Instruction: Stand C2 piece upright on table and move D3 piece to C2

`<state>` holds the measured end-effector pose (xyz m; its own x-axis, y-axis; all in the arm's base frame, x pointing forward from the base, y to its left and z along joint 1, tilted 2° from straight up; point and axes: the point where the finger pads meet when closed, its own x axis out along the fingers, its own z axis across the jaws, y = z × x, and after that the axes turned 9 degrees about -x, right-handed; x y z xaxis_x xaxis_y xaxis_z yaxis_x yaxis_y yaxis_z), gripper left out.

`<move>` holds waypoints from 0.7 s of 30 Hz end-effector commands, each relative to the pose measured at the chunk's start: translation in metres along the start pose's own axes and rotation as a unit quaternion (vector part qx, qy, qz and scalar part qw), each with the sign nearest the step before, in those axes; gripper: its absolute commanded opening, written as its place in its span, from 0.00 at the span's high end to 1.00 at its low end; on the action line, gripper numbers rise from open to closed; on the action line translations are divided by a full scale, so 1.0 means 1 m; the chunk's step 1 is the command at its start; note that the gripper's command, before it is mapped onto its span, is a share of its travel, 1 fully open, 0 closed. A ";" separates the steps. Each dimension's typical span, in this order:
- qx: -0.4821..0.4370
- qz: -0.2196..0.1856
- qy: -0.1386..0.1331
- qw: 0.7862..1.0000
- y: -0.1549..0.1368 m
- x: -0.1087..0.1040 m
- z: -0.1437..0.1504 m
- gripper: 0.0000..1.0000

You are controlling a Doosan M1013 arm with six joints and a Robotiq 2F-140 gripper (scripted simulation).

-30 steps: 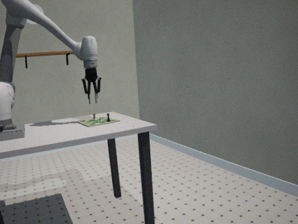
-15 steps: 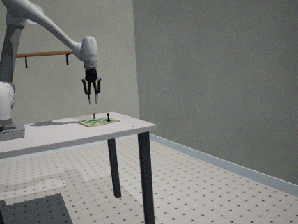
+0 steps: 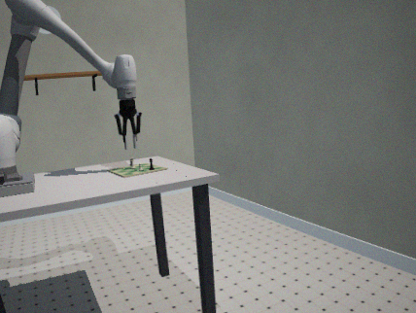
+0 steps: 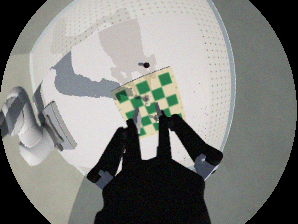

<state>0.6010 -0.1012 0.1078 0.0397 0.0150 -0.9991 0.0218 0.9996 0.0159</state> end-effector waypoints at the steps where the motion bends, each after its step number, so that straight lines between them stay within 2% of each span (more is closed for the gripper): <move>1: 0.000 0.000 0.000 1.000 0.000 0.005 0.000 0.75; 21: 0.000 0.000 0.000 1.000 0.000 0.028 0.001 0.75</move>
<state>0.6025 -0.1009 0.0814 0.0397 0.0150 -0.9991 0.0218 0.9996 0.0159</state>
